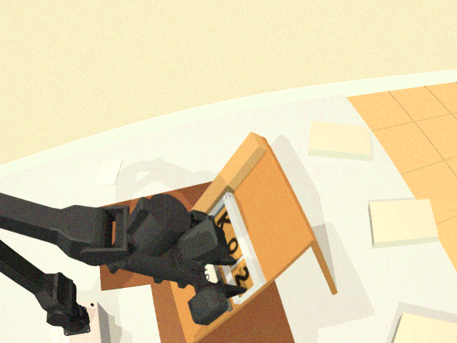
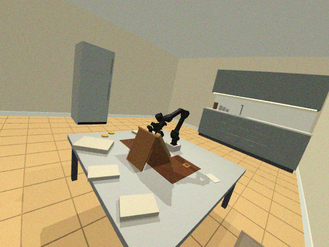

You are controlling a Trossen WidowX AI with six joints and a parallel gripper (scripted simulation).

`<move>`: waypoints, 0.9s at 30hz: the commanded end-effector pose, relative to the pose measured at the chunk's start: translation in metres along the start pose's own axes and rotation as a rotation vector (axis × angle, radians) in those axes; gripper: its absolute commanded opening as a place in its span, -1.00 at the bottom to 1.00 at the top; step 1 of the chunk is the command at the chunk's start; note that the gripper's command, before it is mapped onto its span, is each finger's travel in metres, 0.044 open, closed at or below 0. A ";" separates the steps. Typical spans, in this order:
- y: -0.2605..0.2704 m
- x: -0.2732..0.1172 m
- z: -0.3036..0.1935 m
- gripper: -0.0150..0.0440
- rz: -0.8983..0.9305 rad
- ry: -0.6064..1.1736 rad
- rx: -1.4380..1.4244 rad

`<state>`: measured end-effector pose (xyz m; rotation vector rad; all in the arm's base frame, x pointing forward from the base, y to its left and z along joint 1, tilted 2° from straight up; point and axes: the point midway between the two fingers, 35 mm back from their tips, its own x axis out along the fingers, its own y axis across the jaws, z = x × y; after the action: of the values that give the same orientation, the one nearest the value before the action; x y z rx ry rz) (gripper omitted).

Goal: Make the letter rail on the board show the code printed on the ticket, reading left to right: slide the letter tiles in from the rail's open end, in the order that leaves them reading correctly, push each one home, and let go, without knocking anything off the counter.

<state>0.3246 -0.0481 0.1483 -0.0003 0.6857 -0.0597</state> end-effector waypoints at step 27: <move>-0.001 -0.018 0.003 0.51 -0.002 -0.014 0.001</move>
<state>0.3148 -0.0486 0.1604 0.0029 0.6763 -0.0650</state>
